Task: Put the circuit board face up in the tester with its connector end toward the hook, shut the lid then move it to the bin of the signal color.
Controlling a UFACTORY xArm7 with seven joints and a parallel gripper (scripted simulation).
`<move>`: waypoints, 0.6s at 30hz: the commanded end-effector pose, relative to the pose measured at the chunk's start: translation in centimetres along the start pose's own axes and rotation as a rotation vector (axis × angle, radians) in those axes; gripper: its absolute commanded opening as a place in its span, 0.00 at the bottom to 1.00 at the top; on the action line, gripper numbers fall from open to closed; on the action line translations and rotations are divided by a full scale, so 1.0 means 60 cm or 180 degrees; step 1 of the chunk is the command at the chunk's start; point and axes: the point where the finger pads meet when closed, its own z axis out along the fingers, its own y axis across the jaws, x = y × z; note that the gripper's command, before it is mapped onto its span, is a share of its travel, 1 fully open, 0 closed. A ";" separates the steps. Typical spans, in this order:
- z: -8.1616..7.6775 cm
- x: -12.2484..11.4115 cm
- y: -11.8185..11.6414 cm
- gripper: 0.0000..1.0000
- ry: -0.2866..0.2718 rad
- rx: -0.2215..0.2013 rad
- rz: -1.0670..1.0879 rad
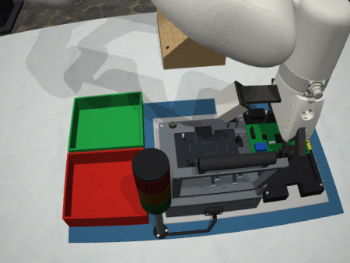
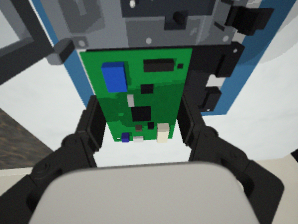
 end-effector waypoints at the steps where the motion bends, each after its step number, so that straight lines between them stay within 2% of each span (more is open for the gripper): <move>1: -0.005 0.013 0.002 0.79 -0.0013 0.0015 -0.0001; 18: -0.012 0.102 0.024 0.79 -0.0013 0.0015 -0.0001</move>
